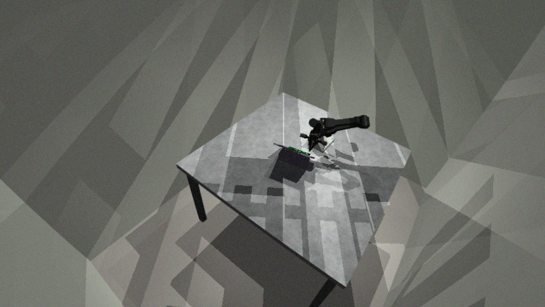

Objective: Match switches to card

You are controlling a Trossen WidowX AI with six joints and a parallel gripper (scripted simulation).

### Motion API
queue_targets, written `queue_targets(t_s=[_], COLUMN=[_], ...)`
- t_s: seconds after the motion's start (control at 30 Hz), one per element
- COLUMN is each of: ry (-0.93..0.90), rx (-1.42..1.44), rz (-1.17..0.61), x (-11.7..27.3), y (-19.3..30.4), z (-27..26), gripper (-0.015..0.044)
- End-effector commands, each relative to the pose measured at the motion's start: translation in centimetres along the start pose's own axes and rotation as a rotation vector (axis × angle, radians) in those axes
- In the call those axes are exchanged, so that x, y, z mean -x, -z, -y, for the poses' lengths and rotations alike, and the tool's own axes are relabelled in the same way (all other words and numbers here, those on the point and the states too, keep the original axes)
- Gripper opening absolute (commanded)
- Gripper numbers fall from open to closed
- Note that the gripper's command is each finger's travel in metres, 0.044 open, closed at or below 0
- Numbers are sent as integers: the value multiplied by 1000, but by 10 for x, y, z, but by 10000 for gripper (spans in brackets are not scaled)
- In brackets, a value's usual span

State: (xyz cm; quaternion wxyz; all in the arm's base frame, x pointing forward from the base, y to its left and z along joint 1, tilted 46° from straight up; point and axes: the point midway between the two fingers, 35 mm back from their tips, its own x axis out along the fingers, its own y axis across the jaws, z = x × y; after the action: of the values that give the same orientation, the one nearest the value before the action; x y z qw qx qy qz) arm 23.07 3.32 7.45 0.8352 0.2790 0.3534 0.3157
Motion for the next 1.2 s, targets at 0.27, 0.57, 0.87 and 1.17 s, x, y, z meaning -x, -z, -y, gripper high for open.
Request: queue_targets(t_s=[0.27,0.57,0.87,1.17], ry=[4,4,4,4], rx=[-8,-8,-8,-8], rz=[-4,-4,-4,-4], x=[-13,-13,-13,-14], y=[2,2,2,2], z=[1,1,1,1], gripper=[0,0,0,0])
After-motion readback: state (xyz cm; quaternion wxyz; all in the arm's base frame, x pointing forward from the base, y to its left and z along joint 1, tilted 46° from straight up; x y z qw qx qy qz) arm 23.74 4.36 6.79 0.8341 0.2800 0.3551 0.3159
